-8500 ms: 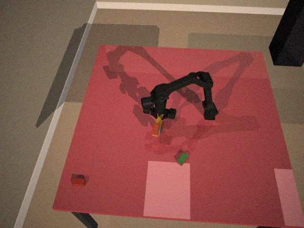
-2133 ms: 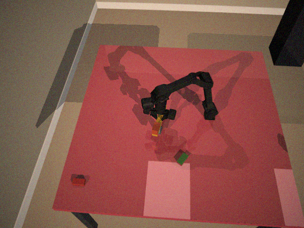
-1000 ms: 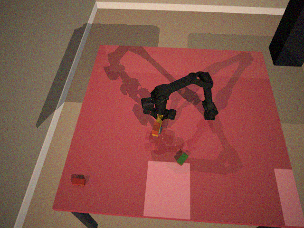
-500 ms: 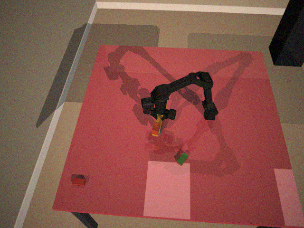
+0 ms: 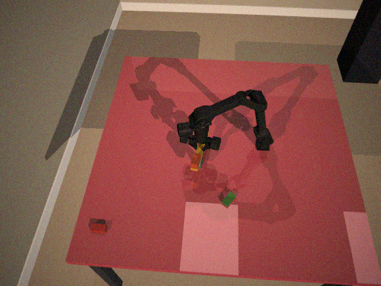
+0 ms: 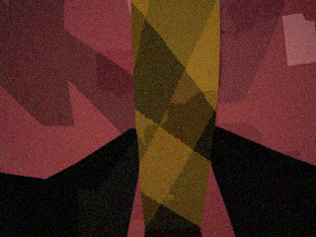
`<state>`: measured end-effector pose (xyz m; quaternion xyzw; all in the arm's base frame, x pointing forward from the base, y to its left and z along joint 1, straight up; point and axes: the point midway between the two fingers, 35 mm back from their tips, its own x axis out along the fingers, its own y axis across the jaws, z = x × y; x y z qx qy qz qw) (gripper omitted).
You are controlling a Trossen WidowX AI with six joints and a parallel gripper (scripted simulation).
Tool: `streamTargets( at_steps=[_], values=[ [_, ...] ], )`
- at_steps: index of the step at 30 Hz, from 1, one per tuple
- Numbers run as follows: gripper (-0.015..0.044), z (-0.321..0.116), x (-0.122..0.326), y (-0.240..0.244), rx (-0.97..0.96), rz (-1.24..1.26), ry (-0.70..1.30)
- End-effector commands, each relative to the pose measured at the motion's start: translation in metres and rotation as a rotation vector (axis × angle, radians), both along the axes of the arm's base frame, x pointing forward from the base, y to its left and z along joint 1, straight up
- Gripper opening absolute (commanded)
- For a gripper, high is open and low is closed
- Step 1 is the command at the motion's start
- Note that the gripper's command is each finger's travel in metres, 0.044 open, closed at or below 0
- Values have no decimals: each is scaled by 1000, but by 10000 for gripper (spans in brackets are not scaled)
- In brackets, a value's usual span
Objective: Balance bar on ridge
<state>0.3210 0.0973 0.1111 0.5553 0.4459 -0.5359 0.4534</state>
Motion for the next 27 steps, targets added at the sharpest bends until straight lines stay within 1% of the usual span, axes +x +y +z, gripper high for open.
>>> streamTargets(
  at_steps=[1,25,27],
  values=[
    [0,0,0,0,0,0,0],
    [0,0,0,0,0,0,0],
    [53,0,0,0,0,0,0]
  ],
)
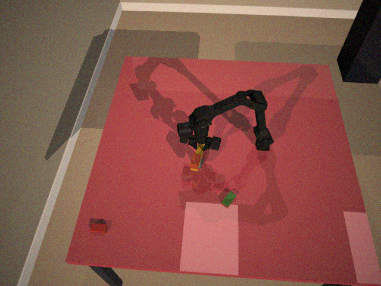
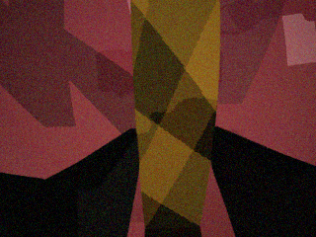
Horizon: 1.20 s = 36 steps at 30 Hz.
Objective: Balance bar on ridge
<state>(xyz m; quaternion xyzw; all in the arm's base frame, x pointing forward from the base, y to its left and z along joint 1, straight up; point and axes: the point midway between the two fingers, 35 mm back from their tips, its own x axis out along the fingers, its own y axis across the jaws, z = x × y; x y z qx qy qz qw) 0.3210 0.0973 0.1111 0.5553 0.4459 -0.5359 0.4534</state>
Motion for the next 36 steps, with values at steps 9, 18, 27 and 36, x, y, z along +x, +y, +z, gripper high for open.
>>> streamTargets(
  at_steps=[9,18,27,36],
  values=[
    [167,0,0,0,0,0,0],
    [167,0,0,0,0,0,0],
    [169,0,0,0,0,0,0],
    [171,0,0,0,0,0,0]
  ],
)
